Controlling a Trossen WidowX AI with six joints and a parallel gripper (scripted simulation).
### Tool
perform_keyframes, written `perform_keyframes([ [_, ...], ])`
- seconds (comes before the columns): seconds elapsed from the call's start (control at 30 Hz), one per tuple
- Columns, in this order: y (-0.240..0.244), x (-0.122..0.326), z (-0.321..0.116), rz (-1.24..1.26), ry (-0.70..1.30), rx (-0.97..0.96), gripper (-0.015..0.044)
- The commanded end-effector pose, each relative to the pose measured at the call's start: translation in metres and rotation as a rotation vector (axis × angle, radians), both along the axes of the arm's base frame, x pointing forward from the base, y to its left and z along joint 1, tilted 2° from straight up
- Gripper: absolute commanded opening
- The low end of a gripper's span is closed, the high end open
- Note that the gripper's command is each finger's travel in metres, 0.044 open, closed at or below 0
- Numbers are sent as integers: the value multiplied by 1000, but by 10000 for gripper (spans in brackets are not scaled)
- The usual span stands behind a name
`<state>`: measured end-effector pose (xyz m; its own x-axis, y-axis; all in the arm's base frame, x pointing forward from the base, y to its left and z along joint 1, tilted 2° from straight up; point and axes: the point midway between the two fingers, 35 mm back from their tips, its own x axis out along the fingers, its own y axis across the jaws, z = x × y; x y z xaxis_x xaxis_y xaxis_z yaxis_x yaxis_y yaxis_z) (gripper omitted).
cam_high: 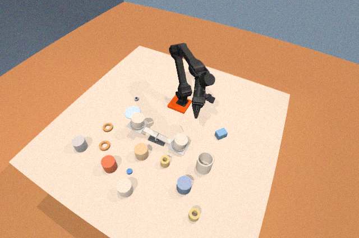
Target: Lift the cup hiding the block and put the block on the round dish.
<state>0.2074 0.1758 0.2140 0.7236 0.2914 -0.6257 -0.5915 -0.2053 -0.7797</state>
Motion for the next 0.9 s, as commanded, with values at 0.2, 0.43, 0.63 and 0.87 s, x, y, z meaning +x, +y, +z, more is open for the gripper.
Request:
perform_keyframes([
  [0.2, -40, 15, 5, -251, 122, 191, 440],
  [0.43, -68, 21, 8, -428, 191, 327, 440],
  [0.63, -91, 22, 11, -581, 243, 449, 440],
  [0.87, -116, 20, 14, -758, 294, 598, 440],
])
